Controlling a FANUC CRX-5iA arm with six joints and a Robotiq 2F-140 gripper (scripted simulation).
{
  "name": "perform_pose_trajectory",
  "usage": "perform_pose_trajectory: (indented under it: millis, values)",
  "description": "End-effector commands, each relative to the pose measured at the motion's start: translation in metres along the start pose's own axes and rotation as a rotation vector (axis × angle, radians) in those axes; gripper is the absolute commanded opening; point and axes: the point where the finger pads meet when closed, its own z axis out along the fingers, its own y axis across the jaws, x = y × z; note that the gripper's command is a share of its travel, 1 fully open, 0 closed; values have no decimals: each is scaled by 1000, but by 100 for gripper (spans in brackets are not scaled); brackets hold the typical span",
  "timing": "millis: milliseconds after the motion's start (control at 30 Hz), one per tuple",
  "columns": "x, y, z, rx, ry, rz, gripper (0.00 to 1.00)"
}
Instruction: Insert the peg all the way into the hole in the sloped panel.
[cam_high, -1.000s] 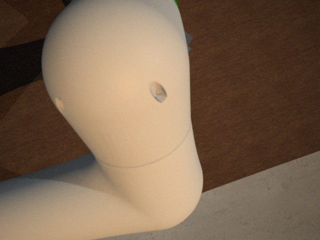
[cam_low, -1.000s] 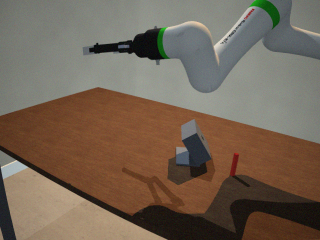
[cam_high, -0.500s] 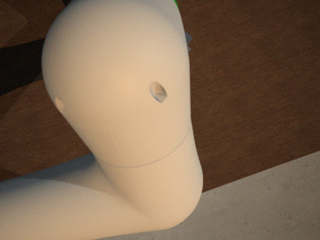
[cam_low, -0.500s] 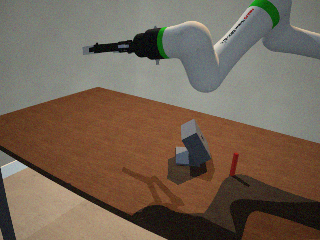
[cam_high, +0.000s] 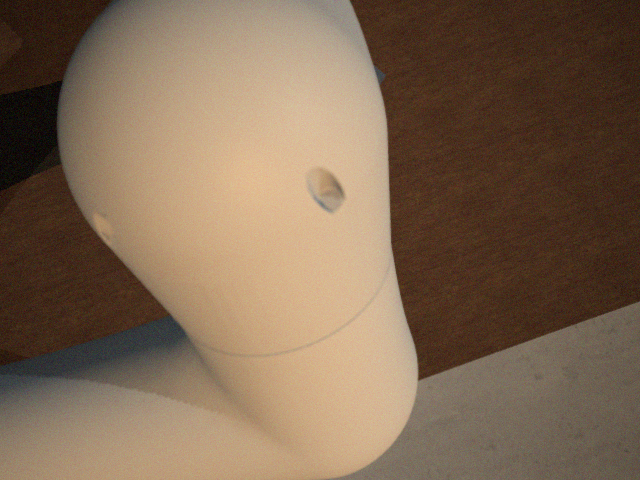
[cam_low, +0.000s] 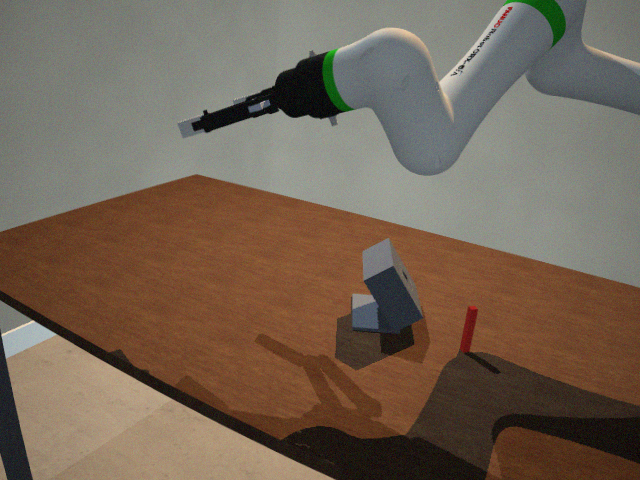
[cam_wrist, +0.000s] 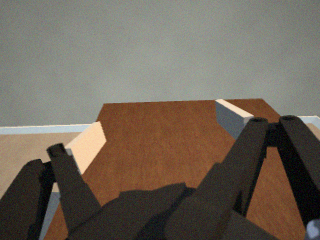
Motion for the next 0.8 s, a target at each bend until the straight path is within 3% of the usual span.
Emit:
perform_pose_trajectory:
  millis: [0,567,767]
  values:
    - [-6,1,-3,0,-36,-50,100]
    - [-56,-3,-29,80,-215,-365,100]
    - [-79,-6,-46,137,-284,-503,100]
